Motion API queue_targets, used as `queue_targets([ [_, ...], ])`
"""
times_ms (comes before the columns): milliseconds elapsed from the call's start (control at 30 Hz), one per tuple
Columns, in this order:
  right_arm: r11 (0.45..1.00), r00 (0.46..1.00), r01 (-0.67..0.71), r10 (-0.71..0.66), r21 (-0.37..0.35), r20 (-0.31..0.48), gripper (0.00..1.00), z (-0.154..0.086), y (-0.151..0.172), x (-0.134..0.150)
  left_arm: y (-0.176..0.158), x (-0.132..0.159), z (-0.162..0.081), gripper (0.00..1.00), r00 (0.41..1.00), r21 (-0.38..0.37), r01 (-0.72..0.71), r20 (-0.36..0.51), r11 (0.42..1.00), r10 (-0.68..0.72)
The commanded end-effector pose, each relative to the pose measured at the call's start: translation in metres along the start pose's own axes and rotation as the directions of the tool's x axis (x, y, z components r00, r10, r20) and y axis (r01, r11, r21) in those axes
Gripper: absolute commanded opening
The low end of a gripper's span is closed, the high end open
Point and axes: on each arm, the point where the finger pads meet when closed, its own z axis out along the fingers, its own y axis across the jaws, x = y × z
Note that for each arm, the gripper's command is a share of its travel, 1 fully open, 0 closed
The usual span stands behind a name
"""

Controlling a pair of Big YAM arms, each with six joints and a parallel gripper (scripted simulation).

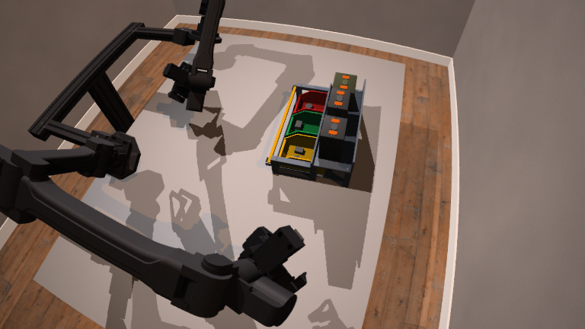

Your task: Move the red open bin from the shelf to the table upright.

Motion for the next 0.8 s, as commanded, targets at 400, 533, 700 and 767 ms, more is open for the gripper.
queue_targets([
  [400,1.000,1.000,0.005,-0.005,0.010,0.007,1.00,-0.0056,-0.0014,-0.0041,0.0003,-0.0025,-0.0023,1.00,1.000,-0.006,-0.005,-0.004,1.000,0.005],
  [533,1.000,1.000,0.005,-0.005,0.010,0.007,1.00,-0.0056,-0.0014,-0.0041,0.0003,-0.0025,-0.0023,1.00,1.000,-0.006,-0.005,-0.004,1.000,0.005],
  [700,1.000,1.000,0.001,-0.001,0.013,0.007,1.00,-0.0065,-0.0022,-0.0030,0.0035,-0.0043,-0.0068,1.00,1.000,-0.015,-0.011,-0.006,1.000,0.011],
  [767,1.000,1.000,-0.005,0.004,0.017,0.008,1.00,-0.0079,-0.0037,-0.0012,0.0035,-0.0043,-0.0068,1.00,1.000,-0.015,-0.011,-0.006,1.000,0.011],
])
